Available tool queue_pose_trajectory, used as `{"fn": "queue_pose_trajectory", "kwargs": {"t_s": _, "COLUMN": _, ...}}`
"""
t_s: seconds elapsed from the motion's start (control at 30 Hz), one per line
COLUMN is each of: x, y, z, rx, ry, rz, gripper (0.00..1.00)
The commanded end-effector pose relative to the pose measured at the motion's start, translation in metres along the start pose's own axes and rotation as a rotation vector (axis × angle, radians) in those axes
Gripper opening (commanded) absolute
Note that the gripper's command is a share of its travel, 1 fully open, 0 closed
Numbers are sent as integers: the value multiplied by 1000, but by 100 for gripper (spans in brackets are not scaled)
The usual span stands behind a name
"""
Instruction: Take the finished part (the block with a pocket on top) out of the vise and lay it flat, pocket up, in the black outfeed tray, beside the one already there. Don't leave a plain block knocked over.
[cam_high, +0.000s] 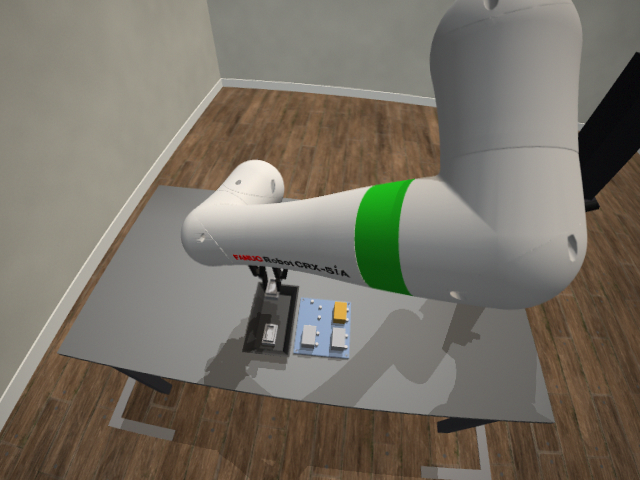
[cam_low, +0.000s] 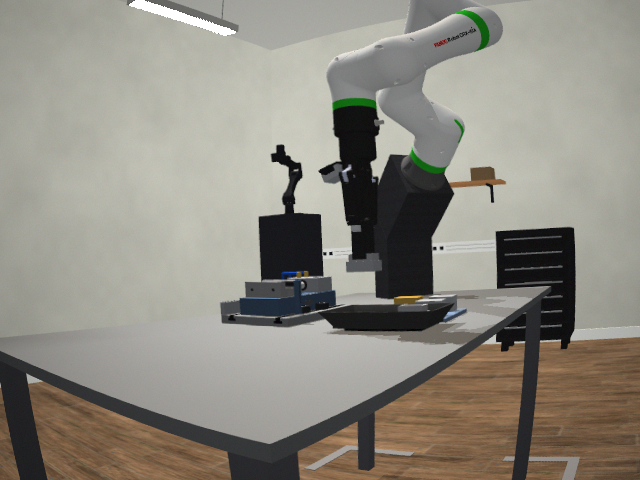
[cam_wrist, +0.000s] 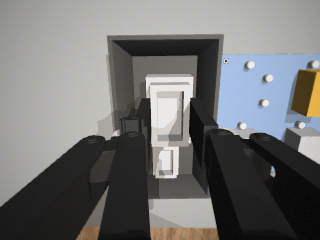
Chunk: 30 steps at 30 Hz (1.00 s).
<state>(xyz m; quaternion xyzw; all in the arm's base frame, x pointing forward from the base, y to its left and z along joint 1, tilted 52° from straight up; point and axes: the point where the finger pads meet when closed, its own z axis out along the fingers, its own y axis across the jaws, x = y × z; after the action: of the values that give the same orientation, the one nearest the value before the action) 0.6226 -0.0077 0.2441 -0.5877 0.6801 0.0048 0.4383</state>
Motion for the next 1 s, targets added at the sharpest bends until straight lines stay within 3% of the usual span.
{"fn": "queue_pose_trajectory", "kwargs": {"t_s": 0.0, "x": 0, "y": -1, "z": 3, "rx": 1, "ry": 1, "rz": -1, "gripper": 10}}
{"fn": "queue_pose_trajectory", "kwargs": {"t_s": 0.97, "x": 0, "y": -1, "z": 51, "rx": 1, "ry": 1, "rz": -1, "gripper": 10}}
